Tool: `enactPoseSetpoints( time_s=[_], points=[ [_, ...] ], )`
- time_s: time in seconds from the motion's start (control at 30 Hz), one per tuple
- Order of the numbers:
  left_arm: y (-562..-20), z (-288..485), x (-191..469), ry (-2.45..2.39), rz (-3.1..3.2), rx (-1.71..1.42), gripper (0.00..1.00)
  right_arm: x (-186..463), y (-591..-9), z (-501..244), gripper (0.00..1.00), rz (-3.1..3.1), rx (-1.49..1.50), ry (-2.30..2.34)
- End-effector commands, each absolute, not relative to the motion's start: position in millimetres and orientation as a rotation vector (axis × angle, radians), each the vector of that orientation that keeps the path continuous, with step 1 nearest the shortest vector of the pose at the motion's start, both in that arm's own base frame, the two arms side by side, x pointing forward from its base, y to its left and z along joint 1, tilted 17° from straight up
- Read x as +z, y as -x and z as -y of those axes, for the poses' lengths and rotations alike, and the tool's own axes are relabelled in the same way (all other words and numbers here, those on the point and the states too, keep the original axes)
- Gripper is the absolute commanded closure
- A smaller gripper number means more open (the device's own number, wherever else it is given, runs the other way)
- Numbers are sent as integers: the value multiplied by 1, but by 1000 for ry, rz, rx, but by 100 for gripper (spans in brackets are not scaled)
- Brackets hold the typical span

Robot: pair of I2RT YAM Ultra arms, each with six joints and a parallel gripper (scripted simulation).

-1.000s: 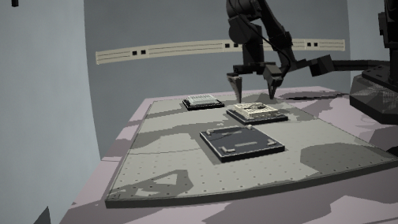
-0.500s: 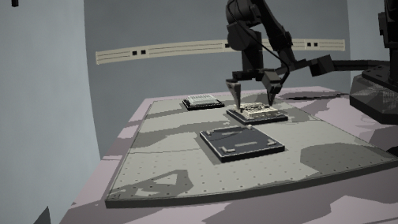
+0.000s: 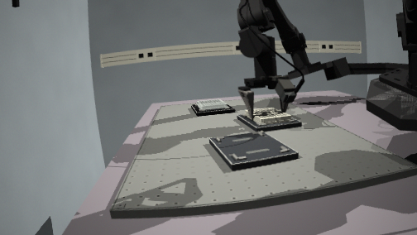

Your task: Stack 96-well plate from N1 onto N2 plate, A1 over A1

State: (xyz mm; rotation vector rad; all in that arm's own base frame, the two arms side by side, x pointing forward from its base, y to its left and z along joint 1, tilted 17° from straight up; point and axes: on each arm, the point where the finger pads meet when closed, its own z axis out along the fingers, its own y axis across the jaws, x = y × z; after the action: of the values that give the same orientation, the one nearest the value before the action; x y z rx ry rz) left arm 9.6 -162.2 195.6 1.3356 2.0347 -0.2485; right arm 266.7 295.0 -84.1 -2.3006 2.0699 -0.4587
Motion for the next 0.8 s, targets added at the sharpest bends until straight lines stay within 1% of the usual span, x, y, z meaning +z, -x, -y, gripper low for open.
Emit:
enactPoseSetpoints(
  time_s=[0.0, 0.03, 0.23, 0.47, 0.5, 0.53, 0.77],
  points=[
    [-11, 163, 204, -1329, -2018, -260, 0, -80, -269, -300, 4, -2045, -456, 2285],
    [-11, 163, 204, -1329, -2018, -260, 0, -80, -269, -300, 9, -2045, -456, 2285],
    [-11, 163, 204, -1329, -2018, -260, 0, -78, -269, -301, 11, -2051, -451, 2283],
    [-11, 163, 204, -1329, -2018, -260, 0, -77, -269, -300, 21, -2043, -453, 2276],
    [-11, 163, 204, -1329, -2018, -260, 0, -77, -269, -300, 33, -2043, -453, 2276],
    [-11, 163, 204, -1329, -2018, -260, 0, -77, -269, -300, 21, -2043, -453, 2276],
    [-11, 163, 204, -1329, -2018, -260, 0, -45, -261, -308, 21, -2047, -451, 2273]
  ],
)
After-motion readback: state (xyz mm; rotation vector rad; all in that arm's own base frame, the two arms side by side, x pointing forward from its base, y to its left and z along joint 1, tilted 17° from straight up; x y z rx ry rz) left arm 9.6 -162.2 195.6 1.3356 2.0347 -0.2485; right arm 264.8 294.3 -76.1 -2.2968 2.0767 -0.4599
